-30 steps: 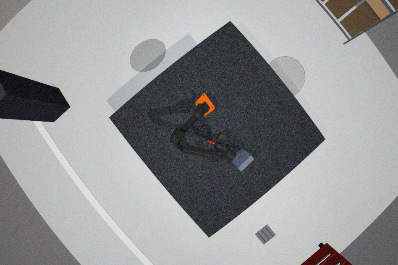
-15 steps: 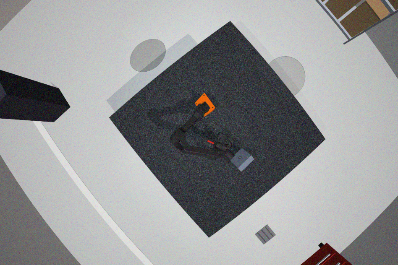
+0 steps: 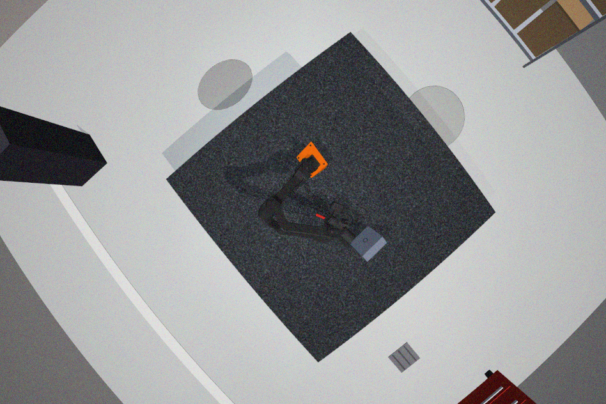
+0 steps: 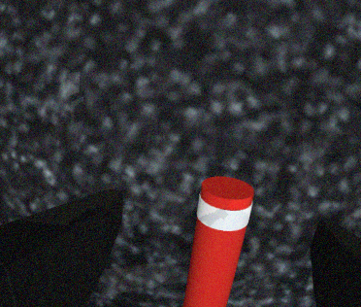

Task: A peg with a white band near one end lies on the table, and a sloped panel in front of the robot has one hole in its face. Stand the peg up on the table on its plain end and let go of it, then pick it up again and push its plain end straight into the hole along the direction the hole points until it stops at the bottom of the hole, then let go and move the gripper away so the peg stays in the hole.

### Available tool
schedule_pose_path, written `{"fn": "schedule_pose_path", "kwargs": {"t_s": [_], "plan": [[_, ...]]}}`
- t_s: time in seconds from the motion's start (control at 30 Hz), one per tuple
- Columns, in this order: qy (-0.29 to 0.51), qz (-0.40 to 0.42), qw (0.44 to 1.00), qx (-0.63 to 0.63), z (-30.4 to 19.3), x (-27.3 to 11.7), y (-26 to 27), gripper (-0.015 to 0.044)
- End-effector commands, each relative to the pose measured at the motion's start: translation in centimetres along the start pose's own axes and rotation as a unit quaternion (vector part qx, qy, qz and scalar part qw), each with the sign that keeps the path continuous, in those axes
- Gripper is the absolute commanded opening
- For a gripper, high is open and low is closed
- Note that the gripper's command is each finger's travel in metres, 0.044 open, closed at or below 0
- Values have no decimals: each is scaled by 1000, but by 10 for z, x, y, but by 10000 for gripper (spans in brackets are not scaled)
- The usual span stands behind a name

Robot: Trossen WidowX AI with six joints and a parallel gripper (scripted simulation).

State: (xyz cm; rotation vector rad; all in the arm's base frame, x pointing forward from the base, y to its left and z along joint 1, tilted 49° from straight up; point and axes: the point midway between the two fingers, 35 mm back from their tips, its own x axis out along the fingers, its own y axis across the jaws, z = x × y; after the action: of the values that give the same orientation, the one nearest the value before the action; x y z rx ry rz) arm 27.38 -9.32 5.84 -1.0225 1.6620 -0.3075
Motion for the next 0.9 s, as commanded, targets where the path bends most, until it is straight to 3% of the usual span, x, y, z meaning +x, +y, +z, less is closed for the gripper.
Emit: {"fn": "schedule_pose_path", "kwargs": {"t_s": [0.0, 0.1, 0.43, 0.87], "plan": [[1, -2, 1000, -3, -1, 1, 0, 177], [1, -2, 1000, -3, -1, 1, 0, 110], [1, -2, 1000, -3, -1, 1, 0, 110], [1, -2, 1000, -3, -1, 1, 0, 49]]}}
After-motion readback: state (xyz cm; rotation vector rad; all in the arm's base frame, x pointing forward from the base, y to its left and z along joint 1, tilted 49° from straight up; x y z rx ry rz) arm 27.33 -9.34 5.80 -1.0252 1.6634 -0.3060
